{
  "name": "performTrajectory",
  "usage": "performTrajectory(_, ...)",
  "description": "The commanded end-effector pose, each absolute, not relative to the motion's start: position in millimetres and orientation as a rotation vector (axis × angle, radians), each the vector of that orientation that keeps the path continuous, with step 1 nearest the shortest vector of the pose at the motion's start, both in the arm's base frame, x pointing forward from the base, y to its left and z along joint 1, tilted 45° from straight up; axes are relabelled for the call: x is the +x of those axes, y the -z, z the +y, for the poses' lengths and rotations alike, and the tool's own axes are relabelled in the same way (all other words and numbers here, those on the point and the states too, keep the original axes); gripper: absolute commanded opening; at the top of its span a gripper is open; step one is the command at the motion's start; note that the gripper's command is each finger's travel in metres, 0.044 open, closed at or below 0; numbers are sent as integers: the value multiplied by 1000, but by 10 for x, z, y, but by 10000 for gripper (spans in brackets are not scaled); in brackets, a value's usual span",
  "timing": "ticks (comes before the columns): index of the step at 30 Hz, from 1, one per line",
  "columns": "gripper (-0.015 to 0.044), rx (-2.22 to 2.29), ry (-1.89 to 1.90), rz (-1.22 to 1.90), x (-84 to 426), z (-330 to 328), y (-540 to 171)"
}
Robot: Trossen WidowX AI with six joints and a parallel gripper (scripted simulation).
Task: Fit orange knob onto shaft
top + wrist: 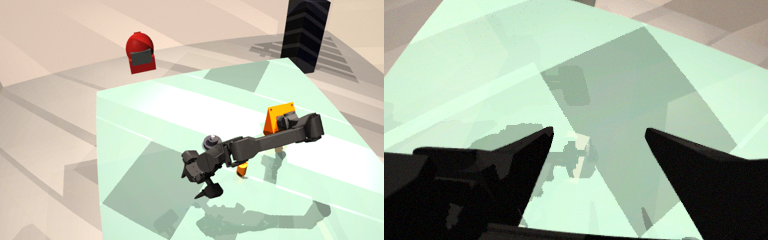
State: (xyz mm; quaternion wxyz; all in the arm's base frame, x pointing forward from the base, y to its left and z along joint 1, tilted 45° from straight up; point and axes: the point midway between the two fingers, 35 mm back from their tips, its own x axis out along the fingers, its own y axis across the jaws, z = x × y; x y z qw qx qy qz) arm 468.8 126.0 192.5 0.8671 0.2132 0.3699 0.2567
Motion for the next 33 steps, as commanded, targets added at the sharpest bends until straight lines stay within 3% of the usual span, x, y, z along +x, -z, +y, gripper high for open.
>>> performTrajectory(1,440,806,-312,1136,4086,936,-1568)
performTrajectory(13,440,1585,484,1766,2557,560,-1350)
performTrajectory(33,440,1597,498,1774,2488,832,-1066)
